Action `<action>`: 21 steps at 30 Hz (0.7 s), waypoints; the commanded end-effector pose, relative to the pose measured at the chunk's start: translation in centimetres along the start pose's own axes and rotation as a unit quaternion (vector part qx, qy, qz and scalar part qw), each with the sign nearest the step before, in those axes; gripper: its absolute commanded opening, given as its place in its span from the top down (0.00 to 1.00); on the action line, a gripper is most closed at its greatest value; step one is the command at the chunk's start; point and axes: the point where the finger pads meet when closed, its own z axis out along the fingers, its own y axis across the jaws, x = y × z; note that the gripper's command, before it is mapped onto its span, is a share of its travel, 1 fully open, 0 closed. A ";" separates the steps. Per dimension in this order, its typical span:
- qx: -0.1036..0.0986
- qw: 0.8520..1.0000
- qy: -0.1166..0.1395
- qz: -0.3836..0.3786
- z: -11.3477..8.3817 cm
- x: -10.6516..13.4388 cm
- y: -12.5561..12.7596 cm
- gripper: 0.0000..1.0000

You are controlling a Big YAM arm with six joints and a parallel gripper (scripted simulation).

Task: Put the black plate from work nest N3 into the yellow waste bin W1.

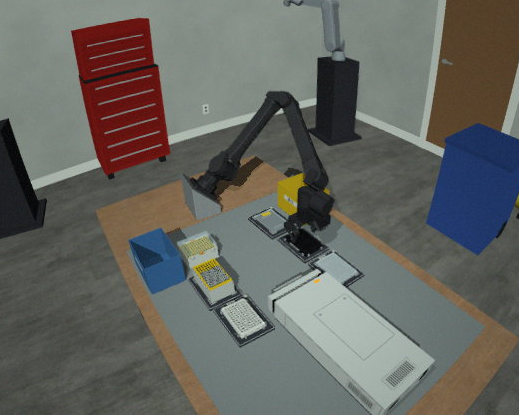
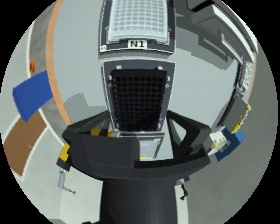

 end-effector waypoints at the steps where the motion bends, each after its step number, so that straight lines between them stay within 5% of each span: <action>1: 0.001 1.000 0.004 0.005 1.4 -0.1 -0.1 0.00; 10: 0.000 1.000 -0.010 -0.003 0.2 -1.0 0.4 0.00; 12: 0.001 1.000 0.004 0.005 1.9 0.0 -0.1 0.00; 21: 0.001 1.000 0.004 0.005 2.8 -0.1 0.0 0.00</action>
